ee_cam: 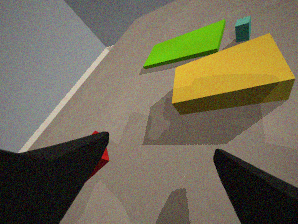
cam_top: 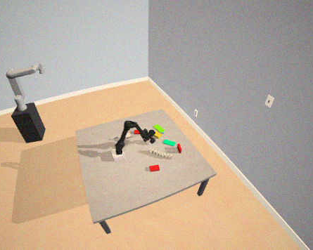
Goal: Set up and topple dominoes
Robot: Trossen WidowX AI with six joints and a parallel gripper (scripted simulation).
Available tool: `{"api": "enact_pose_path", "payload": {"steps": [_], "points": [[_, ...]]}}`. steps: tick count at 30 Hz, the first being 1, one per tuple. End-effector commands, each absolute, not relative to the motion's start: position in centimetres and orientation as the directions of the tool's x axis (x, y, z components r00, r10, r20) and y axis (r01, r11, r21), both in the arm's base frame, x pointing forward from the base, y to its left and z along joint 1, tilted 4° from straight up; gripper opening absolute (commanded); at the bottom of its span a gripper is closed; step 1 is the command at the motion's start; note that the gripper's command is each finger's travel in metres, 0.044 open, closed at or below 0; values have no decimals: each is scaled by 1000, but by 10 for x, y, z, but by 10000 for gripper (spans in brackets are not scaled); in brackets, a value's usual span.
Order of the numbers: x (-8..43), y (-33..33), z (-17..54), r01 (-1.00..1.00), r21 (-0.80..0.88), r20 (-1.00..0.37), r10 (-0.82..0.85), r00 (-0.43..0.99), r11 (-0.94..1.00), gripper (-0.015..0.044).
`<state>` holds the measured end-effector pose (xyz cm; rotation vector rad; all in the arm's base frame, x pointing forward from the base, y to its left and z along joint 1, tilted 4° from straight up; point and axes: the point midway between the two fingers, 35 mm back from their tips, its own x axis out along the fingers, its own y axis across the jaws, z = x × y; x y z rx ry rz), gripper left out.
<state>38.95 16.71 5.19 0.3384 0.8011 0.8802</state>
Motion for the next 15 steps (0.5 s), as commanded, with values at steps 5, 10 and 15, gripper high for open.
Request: {"api": "enact_pose_path", "payload": {"steps": [5,10,15], "points": [[362,175,91,23,364,-904,347,249,931,440],[341,166,105,122,232,-960,207,187,965,440],[322,157,112,168,138,-985,118,123,976,440]]}}
